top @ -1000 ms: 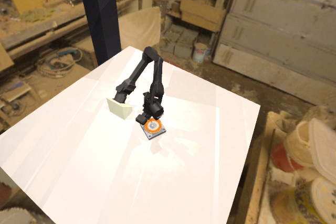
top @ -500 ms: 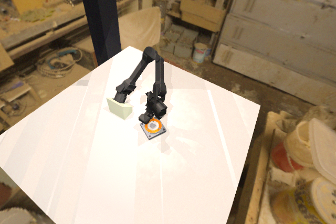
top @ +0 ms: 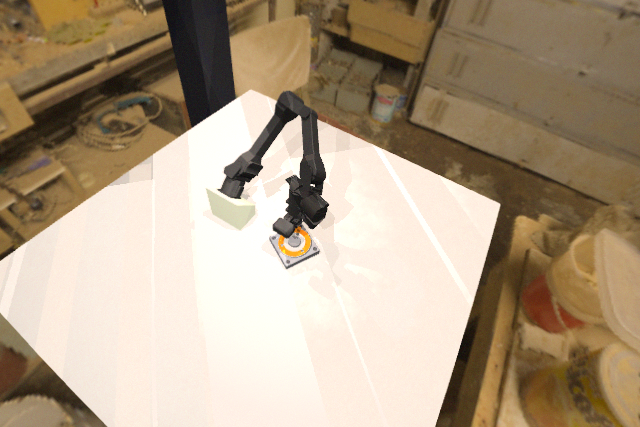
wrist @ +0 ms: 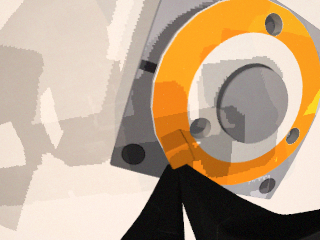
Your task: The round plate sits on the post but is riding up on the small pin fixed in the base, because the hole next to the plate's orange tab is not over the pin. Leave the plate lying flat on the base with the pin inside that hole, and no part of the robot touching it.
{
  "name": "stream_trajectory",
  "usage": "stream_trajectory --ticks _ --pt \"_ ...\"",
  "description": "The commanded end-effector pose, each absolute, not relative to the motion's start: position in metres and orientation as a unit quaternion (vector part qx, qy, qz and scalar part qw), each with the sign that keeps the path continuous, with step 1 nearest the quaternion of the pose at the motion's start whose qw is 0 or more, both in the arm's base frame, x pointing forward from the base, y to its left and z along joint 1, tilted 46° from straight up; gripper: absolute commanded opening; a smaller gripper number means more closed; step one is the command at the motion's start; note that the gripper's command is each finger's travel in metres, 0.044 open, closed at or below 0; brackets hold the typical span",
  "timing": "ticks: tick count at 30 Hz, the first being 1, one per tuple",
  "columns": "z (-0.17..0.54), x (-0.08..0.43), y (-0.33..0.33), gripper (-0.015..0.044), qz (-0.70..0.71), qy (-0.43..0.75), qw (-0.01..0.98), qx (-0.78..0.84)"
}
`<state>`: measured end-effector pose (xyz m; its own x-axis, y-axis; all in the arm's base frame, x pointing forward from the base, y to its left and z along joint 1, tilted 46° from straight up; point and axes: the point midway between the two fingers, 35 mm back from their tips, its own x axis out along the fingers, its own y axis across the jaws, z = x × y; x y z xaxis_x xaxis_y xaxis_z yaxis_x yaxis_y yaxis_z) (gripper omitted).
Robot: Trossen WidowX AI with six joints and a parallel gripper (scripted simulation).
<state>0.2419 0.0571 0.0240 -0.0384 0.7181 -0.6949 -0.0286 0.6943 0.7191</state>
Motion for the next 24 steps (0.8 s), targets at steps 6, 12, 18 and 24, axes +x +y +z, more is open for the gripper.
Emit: stream_trajectory --ticks 6,12,18,24 --pt "0.03 0.253 0.059 0.0 0.291 0.657 0.645 0.262" --pt "0.031 0.259 0.06 0.0 0.291 0.656 0.645 0.262" --pt "0.032 0.265 0.061 0.0 0.291 0.656 0.645 0.262" --pt "0.032 0.27 0.061 0.0 0.291 0.656 0.645 0.262"
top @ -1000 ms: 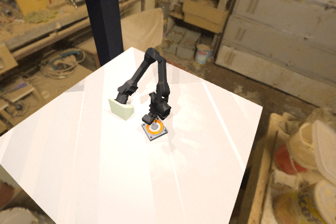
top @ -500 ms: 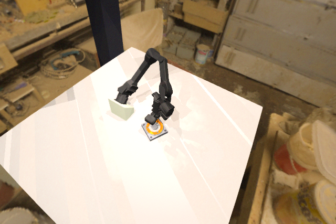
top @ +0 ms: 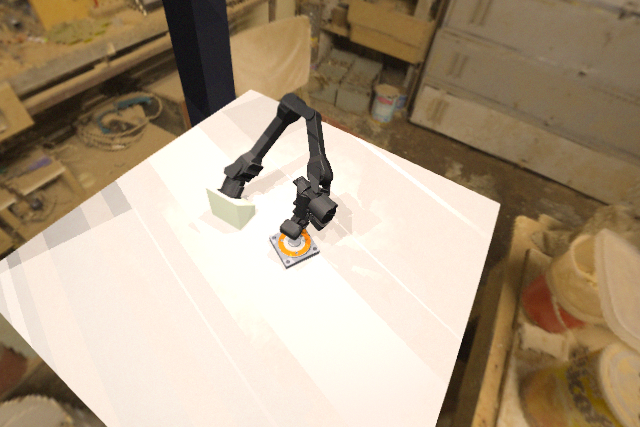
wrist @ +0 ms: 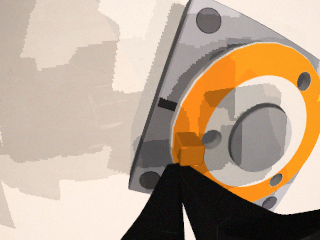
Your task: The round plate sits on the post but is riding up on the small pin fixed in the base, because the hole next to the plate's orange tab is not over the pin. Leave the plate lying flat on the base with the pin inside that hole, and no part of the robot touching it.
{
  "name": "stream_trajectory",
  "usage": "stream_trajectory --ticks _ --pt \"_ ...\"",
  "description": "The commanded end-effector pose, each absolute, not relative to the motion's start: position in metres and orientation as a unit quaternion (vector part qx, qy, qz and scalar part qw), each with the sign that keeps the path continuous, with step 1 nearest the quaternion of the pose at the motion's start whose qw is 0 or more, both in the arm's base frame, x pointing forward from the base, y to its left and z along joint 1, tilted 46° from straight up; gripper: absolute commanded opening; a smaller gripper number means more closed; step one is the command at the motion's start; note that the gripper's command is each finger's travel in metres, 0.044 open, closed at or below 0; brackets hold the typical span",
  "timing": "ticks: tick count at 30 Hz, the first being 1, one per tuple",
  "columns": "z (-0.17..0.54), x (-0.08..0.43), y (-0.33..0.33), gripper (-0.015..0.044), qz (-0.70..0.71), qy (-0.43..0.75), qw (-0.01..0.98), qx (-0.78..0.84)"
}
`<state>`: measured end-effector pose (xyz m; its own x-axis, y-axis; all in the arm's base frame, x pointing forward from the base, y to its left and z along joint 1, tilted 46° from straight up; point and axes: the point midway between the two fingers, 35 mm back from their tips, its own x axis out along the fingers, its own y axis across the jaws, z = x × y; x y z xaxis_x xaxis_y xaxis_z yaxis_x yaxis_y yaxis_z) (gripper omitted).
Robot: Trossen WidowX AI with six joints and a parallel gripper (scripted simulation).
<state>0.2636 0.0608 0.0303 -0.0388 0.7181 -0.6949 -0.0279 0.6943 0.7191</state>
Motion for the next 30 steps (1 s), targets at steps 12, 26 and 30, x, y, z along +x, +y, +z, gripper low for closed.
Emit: stream_trajectory --ticks 12,26,30 --pt "0.032 0.276 0.06 0.0 0.291 0.656 0.645 0.262" --pt "0.051 0.279 0.039 0.0 0.29 0.656 0.646 0.261" --pt "0.061 0.277 0.029 0.0 0.291 0.657 0.645 0.261"
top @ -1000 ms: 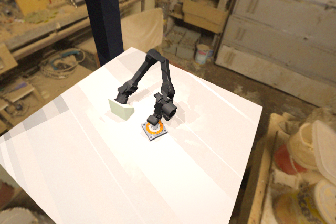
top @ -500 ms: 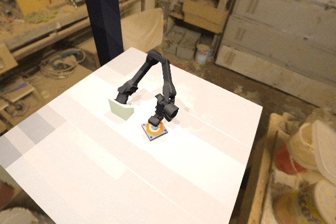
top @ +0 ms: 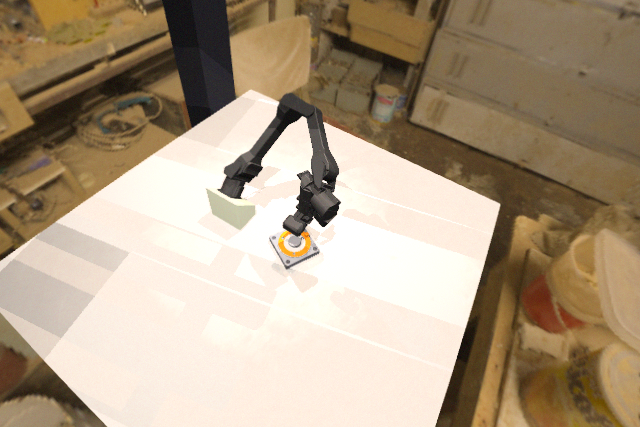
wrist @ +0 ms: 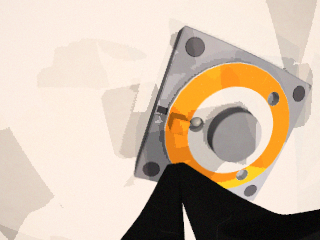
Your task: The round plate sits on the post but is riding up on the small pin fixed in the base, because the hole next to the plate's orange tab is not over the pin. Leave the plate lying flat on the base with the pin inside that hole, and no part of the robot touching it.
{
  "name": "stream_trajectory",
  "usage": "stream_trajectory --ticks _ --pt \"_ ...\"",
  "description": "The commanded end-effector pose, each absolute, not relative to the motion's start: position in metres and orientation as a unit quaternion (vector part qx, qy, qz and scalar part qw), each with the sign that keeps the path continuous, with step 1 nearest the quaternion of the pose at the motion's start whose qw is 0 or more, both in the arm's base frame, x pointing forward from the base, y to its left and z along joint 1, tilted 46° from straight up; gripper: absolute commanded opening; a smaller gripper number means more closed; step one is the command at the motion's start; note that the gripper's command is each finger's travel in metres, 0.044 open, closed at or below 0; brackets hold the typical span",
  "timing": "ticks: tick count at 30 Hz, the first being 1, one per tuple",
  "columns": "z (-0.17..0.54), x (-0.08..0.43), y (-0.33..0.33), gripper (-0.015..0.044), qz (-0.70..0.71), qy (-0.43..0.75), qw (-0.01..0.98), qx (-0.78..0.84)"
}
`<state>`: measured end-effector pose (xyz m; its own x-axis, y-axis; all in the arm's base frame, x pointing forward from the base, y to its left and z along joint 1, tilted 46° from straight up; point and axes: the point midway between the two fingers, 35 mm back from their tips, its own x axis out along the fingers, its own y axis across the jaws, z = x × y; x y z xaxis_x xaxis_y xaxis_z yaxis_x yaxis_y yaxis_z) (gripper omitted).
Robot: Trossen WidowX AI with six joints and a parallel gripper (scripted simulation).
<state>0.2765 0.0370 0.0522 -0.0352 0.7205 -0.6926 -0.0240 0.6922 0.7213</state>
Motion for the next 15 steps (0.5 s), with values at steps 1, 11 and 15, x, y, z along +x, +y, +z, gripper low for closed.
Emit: stream_trajectory --ticks 1,11,15 --pt "0.0607 0.2766 0.0286 0.0 0.291 0.657 0.645 0.261" --pt "0.0546 0.2767 0.0344 0.0 0.289 0.657 0.644 0.265" --pt "0.0546 0.2767 0.0344 0.0 0.289 0.657 0.644 0.265"
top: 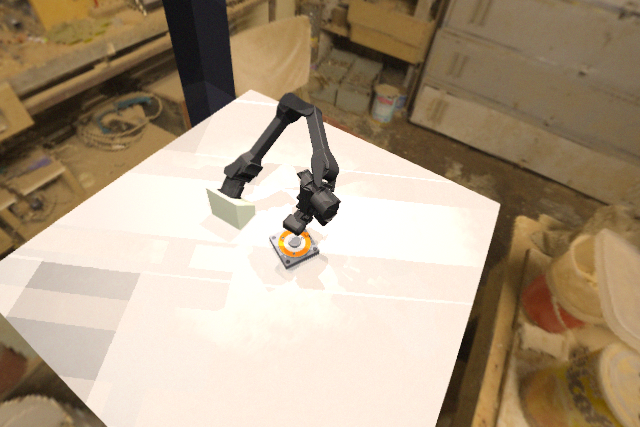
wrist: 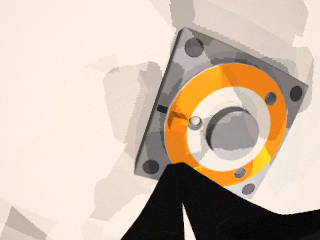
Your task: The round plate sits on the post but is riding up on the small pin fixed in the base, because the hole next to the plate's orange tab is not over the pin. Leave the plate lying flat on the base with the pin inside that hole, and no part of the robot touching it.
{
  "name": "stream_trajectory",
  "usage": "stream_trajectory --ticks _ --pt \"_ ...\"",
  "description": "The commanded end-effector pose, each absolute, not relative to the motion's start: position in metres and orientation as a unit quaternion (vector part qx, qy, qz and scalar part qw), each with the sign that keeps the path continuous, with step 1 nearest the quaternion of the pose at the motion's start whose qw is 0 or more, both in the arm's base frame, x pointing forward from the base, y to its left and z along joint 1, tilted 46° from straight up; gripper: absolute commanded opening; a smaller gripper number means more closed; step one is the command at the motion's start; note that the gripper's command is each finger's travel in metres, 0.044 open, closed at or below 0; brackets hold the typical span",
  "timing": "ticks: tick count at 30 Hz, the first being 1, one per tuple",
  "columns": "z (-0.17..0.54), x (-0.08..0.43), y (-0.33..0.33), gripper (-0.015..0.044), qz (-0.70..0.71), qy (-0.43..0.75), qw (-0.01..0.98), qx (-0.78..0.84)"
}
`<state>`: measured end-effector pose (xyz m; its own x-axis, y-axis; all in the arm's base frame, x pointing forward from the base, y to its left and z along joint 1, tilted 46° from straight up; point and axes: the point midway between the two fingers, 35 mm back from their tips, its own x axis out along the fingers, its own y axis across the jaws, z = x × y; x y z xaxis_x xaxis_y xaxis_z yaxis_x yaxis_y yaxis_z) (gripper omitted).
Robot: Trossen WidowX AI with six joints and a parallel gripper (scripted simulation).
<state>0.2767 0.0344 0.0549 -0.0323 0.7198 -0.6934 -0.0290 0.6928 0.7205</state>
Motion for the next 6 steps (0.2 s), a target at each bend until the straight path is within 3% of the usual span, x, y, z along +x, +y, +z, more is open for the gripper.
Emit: stream_trajectory --ticks 1,6 --pt "0.0546 0.2767 0.0344 0.0 0.289 0.657 0.644 0.265" --pt "0.0546 0.2767 0.0344 0.0 0.289 0.657 0.644 0.265"
